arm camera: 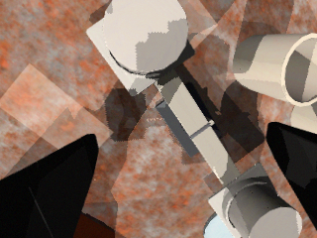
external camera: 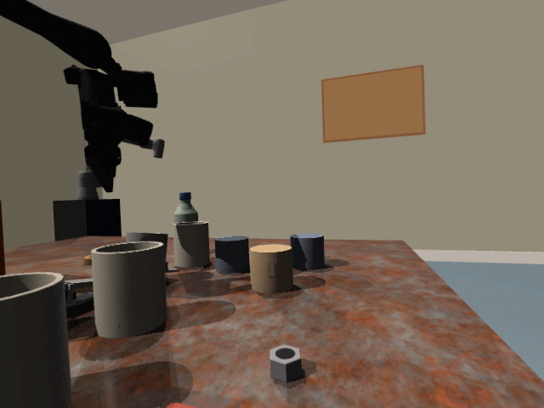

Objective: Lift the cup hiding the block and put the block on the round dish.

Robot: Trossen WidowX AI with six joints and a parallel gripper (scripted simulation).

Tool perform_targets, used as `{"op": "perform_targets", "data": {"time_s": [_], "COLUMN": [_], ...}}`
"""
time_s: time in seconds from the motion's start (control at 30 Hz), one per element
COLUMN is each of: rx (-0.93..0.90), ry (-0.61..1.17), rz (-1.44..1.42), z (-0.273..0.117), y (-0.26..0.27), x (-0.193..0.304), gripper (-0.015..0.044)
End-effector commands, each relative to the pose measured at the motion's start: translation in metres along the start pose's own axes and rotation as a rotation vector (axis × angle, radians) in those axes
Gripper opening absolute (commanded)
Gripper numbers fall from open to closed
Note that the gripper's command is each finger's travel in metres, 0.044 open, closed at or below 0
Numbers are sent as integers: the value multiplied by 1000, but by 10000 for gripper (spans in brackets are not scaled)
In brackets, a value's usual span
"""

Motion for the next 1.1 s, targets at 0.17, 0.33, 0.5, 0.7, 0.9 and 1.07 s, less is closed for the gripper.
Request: {"op": "perform_targets", "data": {"time_s": [0.17, 0.33, 0.5, 0.7, 0.9, 1.07], "rx": [-148, -223, -245, -245, -244, -245], "ry": [14, -2, -9, -9, -9, -9], "rz": [-293, -444, -488, -488, -487, -487], "z": [35, 56, 63, 68, 78, 85], "y": [-8, -12, -13, -12, -9, -8], "x": [-32, -46, -50, -50, -50, -50], "gripper": [440, 440, 440, 440, 440, 440]}}
Point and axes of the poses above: the point midway between the two fingers, 35 mm back from their tips, its own z axis out along the fingers, its own y axis across the jaws, x = y × z, the point moved 3 cm from there along -z, back along the fingers, and after that the axes turned 5 degrees about -z, right-handed, at the moved point
